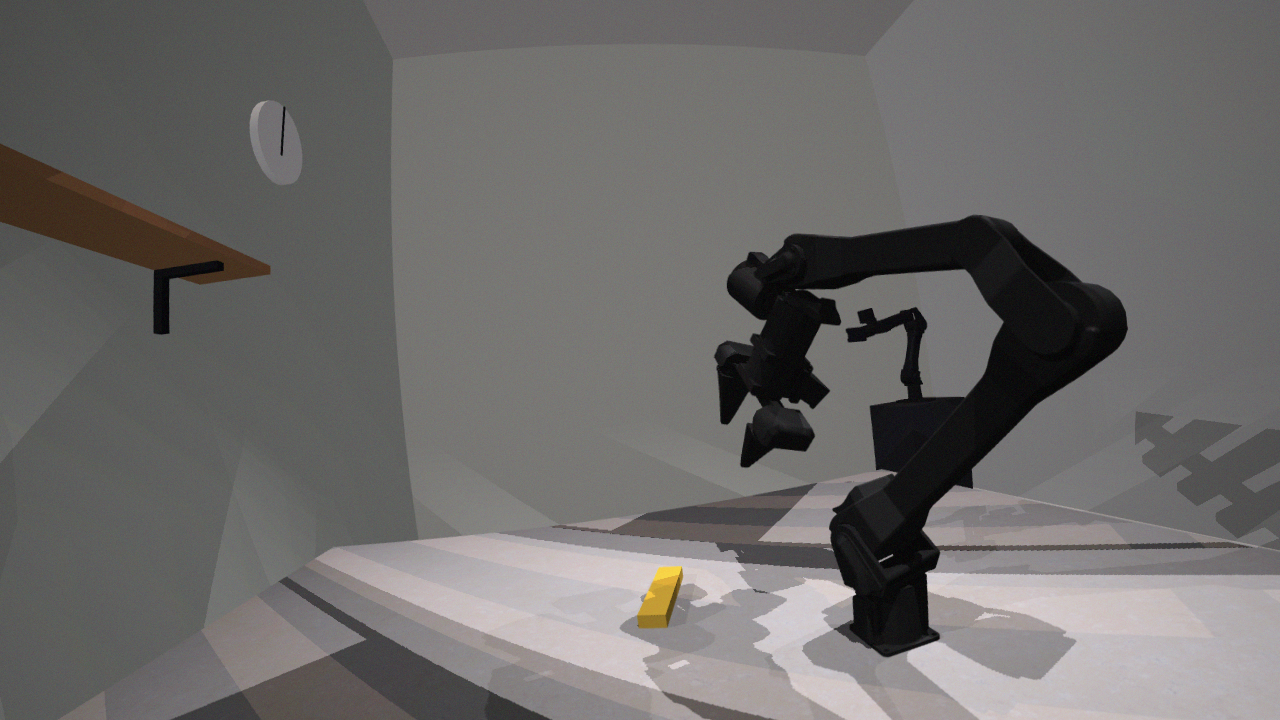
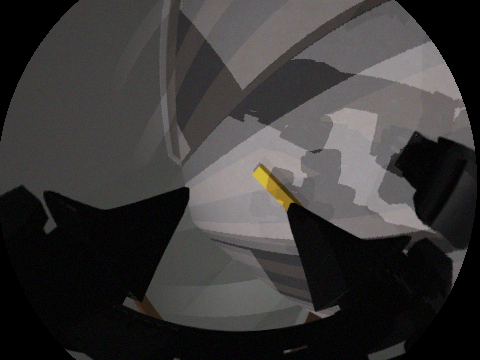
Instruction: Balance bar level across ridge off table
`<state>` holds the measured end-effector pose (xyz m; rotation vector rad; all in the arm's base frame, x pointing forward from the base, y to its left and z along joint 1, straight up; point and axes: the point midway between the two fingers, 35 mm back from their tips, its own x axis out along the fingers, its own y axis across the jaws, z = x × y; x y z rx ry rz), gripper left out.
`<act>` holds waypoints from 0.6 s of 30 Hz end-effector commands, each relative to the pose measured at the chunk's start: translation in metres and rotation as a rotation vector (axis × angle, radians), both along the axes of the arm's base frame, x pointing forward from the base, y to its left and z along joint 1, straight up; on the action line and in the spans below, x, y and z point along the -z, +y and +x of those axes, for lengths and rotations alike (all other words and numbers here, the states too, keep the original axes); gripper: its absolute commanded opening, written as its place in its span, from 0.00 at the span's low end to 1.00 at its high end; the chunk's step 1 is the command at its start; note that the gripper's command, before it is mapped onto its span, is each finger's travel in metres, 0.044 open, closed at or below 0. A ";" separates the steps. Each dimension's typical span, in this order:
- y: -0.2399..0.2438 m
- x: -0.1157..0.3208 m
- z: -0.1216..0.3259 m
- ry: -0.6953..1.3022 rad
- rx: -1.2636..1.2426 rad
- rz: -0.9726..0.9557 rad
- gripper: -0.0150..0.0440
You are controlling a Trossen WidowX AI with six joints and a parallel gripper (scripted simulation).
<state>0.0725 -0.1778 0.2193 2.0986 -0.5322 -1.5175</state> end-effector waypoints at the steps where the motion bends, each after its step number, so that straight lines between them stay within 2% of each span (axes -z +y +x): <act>1: 0.000 0.000 0.000 0.003 -0.004 -0.001 0.89; 3: -0.001 0.000 0.001 0.029 -0.038 -0.007 0.80; 4: -0.002 0.001 0.002 0.048 -0.063 -0.011 0.79; 18: -0.010 0.010 0.015 0.309 -0.438 -0.051 0.79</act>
